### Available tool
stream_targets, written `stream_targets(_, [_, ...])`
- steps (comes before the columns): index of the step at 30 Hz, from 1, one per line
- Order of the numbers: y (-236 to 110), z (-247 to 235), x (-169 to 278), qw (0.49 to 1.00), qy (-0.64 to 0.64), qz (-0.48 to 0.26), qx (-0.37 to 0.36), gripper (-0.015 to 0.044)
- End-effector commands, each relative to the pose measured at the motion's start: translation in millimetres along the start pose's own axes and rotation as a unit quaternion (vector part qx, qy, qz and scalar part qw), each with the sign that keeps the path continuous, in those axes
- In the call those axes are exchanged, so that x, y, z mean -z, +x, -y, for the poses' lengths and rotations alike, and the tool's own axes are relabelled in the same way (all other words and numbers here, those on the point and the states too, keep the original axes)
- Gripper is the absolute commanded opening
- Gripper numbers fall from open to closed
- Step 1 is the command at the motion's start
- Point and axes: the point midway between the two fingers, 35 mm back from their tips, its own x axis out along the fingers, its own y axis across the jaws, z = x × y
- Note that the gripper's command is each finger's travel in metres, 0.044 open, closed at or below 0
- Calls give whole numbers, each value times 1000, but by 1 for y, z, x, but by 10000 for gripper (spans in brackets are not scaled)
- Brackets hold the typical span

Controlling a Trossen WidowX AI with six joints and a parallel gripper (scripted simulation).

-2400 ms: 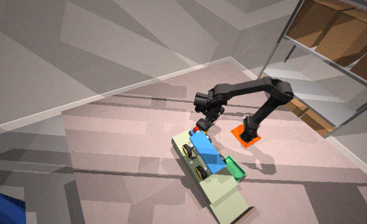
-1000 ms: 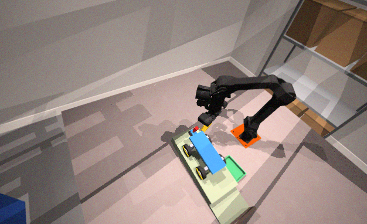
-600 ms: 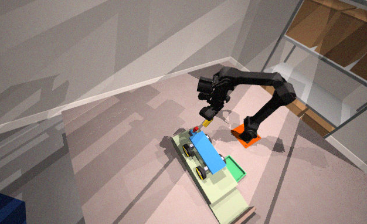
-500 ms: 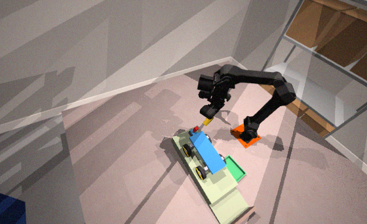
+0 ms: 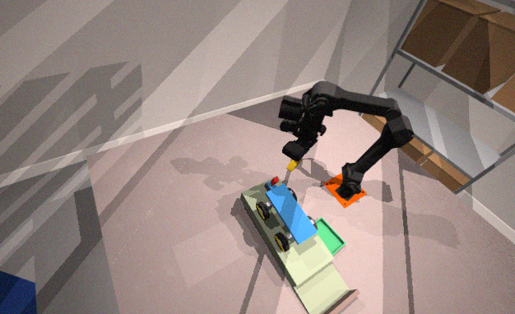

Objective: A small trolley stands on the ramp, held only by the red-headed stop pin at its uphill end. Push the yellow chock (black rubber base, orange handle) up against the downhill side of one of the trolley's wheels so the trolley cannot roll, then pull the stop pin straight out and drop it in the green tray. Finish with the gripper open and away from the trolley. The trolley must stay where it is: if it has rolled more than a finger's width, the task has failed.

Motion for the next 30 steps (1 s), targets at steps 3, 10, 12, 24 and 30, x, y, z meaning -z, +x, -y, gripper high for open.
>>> stream_targets(3, [0,1,0,998,-64,0,2,0])
stream_targets(10, [0,1,0,983,-183,-1,1,0])
stream_targets(12, [0,1,0,976,-216,-1,1,0])
stream_targets(24, [0,1,0,913,-409,-1,1,0])
stream_targets(30, [0,1,0,866,-499,-1,1,0])
